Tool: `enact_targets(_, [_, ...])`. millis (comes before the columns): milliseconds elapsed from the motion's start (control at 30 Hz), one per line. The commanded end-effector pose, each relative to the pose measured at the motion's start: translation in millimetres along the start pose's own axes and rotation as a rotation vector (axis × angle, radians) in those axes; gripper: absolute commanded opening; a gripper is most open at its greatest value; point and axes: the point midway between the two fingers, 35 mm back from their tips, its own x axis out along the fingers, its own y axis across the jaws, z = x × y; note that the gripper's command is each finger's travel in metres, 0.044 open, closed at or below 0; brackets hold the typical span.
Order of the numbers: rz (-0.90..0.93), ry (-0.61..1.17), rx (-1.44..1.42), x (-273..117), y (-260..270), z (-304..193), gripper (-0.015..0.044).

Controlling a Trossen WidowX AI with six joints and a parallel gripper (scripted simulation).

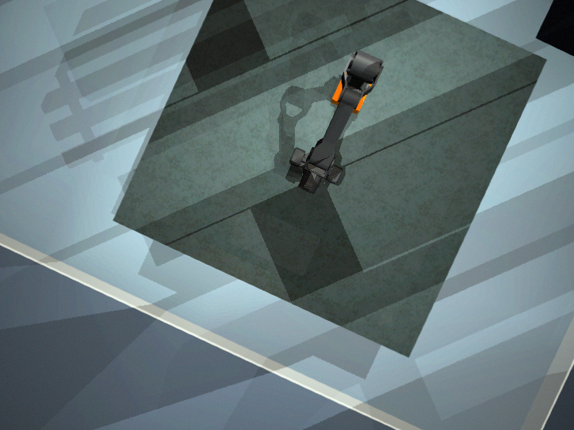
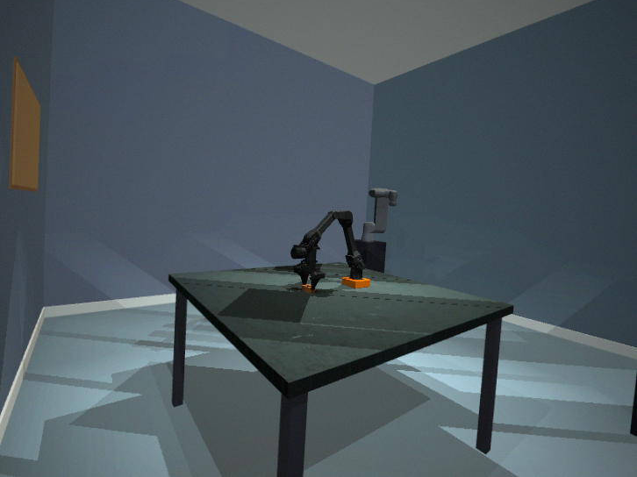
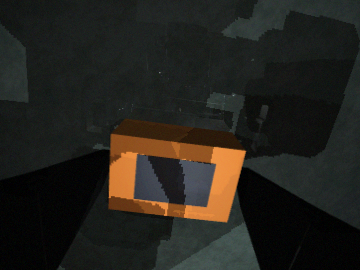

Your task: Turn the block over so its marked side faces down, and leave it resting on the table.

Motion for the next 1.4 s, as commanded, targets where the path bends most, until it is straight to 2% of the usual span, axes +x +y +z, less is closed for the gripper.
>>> enact_targets(0, [0.006, 0.008, -0.002, 3, 1, -1, 0.0269])
enact_targets(633, [0.006, 0.008, -0.002, 3, 1, -1, 0.0142])
enact_targets(800, [0.006, 0.007, -0.001, -22, 1, -1, 0.0011])
enact_targets(833, [0.006, 0.007, -0.002, -26, 1, -1, 0.0])
enact_targets(1100, [0.006, -0.003, -0.002, -26, 1, -1, 0.0])
enact_targets(1367, [0.008, -0.131, -0.001, -21, 1, 1, 0.0])
